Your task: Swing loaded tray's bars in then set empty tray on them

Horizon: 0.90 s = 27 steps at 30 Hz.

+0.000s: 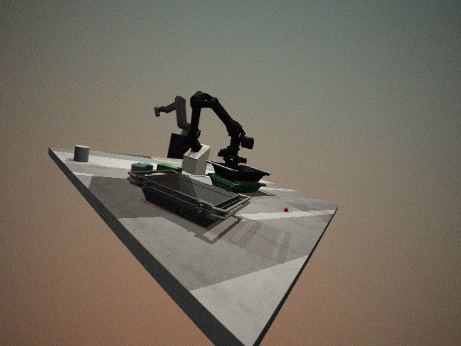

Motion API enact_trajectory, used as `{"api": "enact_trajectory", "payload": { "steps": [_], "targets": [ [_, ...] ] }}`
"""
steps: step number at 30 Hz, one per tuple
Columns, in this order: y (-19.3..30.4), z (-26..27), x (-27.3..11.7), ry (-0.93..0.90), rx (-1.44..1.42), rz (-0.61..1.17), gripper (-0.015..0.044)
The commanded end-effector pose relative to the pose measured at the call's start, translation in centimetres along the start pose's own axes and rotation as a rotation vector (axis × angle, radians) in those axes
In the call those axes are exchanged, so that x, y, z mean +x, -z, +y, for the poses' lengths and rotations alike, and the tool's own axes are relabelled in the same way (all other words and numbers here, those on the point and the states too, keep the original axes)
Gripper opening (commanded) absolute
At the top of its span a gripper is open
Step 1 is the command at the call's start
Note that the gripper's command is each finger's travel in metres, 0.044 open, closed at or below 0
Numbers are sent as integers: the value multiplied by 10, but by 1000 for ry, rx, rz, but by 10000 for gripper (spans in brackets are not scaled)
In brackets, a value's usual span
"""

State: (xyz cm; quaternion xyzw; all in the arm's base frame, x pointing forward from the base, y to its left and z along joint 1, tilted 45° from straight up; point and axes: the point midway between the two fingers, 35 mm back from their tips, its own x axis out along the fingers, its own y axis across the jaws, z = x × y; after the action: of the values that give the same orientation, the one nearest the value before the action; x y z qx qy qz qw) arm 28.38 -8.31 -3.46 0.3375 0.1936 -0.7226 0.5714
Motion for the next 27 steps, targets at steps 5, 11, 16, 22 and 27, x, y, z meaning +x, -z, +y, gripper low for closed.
{"api": "enact_trajectory", "payload": {
  "steps": [5,11,16,22,27],
  "targets": [
    [0,-2,2,11,-6,-2,220],
    [0,-2,2,11,-6,-2,308],
    [0,-2,2,11,-6,-2,381],
    [-1,-1,2,7,0,-2,440],
    [0,-1,1,7,0,-2,440]
  ]
}}
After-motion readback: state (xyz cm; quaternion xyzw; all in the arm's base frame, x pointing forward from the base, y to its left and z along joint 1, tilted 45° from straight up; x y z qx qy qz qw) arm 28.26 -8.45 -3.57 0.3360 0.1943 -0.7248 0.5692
